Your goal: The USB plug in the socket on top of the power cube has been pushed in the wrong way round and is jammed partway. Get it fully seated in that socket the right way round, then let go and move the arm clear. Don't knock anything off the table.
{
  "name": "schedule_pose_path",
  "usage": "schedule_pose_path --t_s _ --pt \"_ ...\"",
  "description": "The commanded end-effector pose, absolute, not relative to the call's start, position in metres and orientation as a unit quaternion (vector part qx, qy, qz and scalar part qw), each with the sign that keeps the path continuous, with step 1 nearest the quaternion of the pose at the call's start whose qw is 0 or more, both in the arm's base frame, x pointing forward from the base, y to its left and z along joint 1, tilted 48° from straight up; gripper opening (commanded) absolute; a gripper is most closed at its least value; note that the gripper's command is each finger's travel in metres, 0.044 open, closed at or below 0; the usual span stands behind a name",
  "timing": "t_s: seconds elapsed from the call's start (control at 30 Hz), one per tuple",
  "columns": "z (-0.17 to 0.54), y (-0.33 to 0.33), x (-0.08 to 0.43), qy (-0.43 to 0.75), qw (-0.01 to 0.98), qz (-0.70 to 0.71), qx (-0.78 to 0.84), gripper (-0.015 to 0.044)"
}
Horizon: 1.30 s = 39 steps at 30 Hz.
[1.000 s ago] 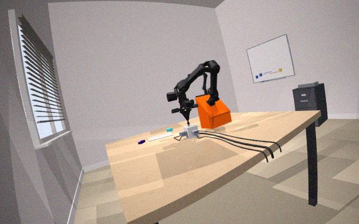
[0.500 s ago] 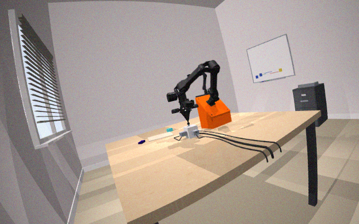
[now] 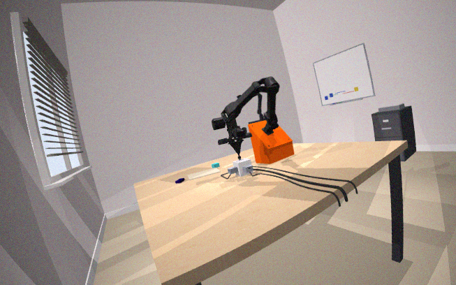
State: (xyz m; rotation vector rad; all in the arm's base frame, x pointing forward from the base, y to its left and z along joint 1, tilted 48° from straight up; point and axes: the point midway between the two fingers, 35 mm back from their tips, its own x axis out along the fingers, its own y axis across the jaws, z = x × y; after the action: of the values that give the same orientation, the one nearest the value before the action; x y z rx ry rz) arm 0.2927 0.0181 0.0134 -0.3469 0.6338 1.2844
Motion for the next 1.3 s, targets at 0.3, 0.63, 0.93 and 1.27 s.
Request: schedule_pose_path --t_s 0.3,0.63,0.93,1.27 --pt "0.0122 0.0200 0.2924 0.290 0.741 0.585 -0.154 0.0000" --pt "0.0114 0.0208 0.2925 0.290 0.741 0.585 -0.154 0.0000" --pt "0.0107 0.0216 0.2927 0.290 0.741 0.585 -0.154 0.0000" --pt "0.0099 0.0225 0.2928 0.290 0.741 0.585 -0.154 0.0000"
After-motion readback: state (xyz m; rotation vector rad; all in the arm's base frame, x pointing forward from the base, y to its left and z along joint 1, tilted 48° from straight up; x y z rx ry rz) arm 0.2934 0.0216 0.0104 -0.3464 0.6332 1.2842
